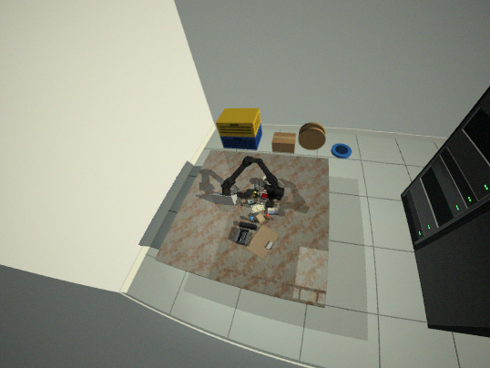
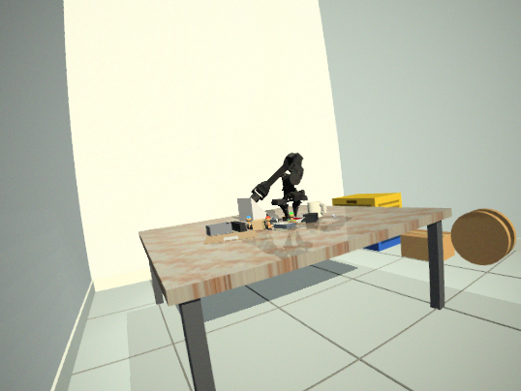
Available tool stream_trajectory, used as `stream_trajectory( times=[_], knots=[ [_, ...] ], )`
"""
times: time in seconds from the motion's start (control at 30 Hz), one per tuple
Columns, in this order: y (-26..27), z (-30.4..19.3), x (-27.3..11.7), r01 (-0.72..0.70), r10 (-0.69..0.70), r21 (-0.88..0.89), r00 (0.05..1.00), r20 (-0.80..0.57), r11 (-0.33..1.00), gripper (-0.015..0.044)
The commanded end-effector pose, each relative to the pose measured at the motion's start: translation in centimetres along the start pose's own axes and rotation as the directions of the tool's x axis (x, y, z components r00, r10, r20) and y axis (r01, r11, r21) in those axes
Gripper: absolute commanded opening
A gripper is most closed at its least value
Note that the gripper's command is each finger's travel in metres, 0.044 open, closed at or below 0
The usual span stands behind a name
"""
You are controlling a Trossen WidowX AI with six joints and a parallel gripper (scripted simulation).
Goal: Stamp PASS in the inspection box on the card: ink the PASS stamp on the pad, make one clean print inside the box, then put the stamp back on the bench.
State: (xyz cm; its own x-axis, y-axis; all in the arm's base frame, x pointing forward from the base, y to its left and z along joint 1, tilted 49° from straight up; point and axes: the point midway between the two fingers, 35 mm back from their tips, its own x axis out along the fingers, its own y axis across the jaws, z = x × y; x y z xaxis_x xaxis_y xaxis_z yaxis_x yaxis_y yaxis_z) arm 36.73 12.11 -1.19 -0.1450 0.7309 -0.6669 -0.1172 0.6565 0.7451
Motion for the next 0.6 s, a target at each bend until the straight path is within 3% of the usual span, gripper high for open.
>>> stream_trajectory(
  times=[0.0, 0.57],
  knots=[
    [0.08, -0.32, 1.15, -0.009, 0.009, 0.008, 1.0, -0.011, 1.0, 0.0212],
    [0.14, -0.39, 1.85, -0.01, 0.01, 0.008, 1.0, -0.012, 1.0, 0.0212]
  ],
)
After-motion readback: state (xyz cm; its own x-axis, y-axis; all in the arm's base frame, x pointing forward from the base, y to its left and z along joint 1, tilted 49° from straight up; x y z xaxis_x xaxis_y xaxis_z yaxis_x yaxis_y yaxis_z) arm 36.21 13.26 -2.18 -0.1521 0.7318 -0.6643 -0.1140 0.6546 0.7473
